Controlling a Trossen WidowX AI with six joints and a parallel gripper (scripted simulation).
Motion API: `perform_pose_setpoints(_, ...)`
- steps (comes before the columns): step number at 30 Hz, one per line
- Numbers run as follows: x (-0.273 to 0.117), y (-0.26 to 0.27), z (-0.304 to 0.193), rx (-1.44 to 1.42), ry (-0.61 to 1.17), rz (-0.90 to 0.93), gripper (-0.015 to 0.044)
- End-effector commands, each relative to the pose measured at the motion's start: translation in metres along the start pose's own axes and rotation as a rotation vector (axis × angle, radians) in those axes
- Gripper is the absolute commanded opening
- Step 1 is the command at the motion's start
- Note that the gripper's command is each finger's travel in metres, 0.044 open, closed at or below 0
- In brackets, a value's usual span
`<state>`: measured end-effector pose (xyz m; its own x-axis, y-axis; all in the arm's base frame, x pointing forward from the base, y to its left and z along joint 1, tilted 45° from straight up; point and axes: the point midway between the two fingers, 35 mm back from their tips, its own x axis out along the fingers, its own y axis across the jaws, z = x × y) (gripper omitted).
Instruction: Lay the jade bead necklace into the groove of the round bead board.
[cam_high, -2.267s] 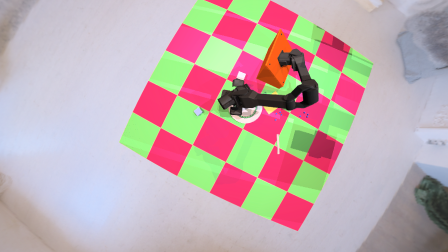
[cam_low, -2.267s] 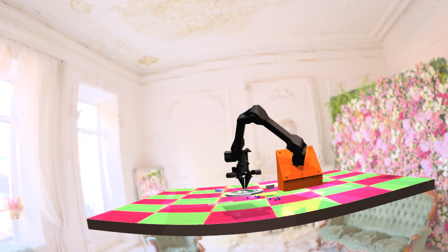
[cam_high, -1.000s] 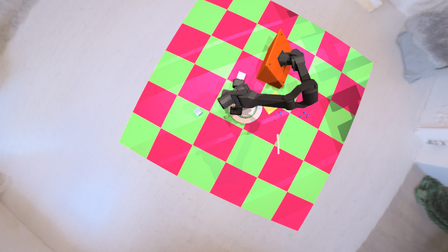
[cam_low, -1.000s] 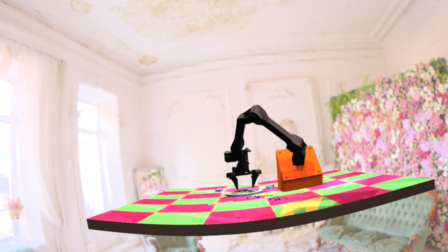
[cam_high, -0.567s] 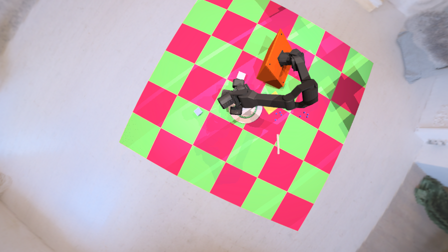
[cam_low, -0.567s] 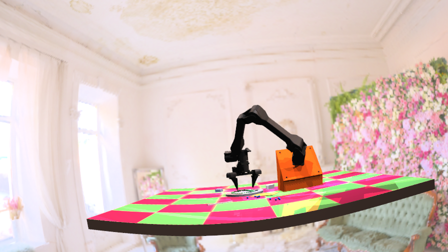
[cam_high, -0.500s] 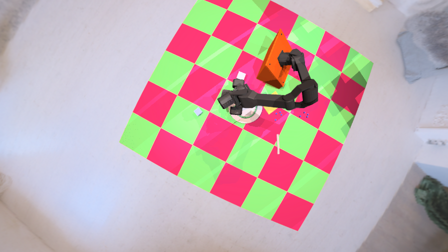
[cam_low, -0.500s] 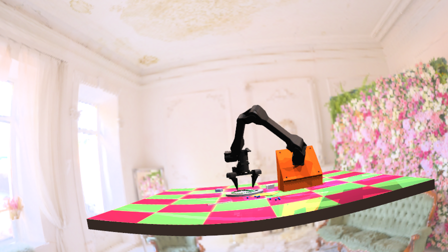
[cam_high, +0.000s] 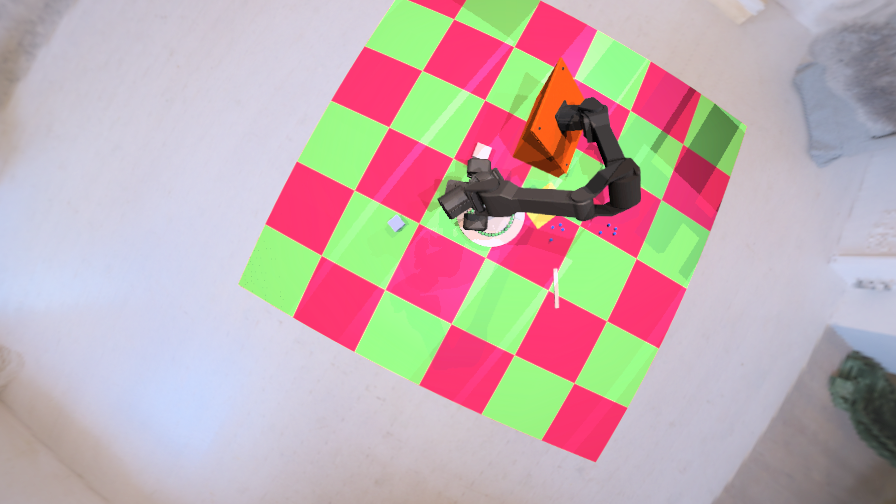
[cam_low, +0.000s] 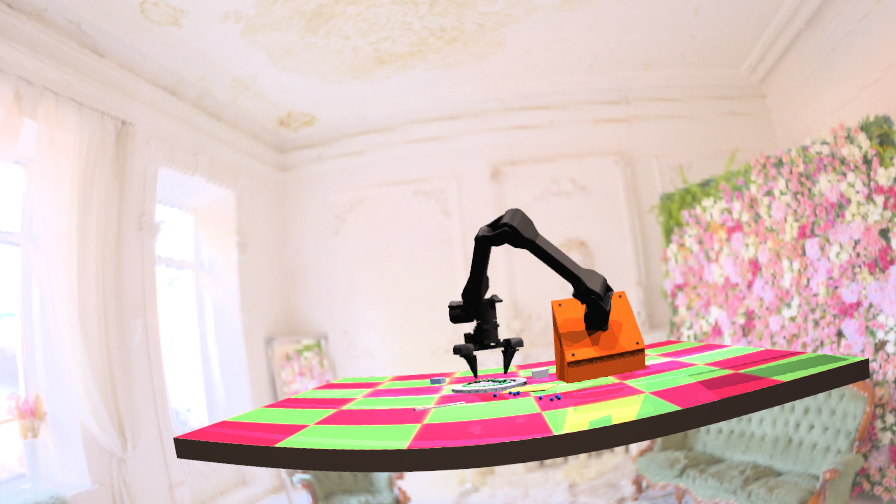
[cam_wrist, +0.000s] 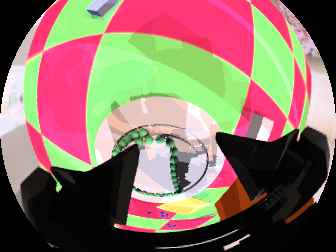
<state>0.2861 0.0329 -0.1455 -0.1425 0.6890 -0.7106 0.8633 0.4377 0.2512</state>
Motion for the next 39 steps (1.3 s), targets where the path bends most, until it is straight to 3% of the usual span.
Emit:
perform_pose_setpoints(1,-0.010,0.005,-0.027,-0.069,0.003,-0.002,0.0282)
perform_pose_setpoints(7,-0.023,0.007,-0.073,-0.190,0.005,-0.003,0.0125)
perform_pose_setpoints(8,-0.024,0.006,-0.080,-0.211,0.006,-0.002,0.0120)
perform_pose_setpoints(12,-0.028,0.004,-0.099,-0.260,0.008,-0.002,0.0120)
perform_pose_setpoints(39,-0.001,0.006,-0.098,-0.264,0.005,-0.001,0.0120)
